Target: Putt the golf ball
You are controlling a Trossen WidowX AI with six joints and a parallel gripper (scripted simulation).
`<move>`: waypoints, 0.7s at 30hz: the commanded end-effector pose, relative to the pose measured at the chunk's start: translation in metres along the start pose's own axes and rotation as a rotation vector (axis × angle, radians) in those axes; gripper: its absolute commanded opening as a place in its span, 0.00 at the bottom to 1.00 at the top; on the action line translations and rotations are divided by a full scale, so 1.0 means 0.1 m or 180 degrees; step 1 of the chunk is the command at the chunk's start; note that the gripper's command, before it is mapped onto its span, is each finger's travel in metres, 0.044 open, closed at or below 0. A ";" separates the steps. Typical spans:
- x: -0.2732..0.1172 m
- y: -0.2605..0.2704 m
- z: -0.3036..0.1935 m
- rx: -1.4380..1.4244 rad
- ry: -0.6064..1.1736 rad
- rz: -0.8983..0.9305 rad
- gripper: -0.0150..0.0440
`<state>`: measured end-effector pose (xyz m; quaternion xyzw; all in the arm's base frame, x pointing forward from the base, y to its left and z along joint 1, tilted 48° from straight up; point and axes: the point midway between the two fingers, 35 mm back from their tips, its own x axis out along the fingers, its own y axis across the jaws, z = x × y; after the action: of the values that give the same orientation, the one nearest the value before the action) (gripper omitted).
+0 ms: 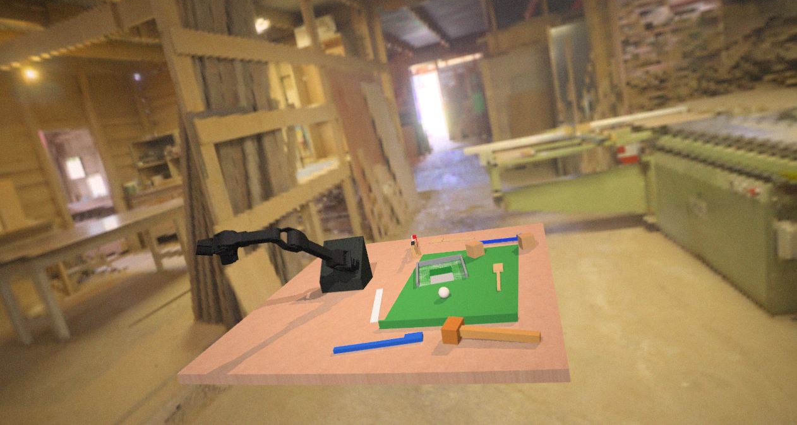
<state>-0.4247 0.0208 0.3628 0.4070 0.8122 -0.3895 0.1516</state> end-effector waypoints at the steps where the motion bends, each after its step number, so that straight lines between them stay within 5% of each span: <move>1: 0.00 0.00 0.01 0.0001 -0.0003 -0.0004 0.98; 7: -0.17 -0.15 0.32 0.0064 -0.0139 -0.0182 1.00; 21: -1.23 -0.47 1.30 0.0358 -0.0933 -0.1010 1.00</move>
<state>-0.4027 -0.1376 0.3727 0.2456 0.8172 -0.4927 0.1708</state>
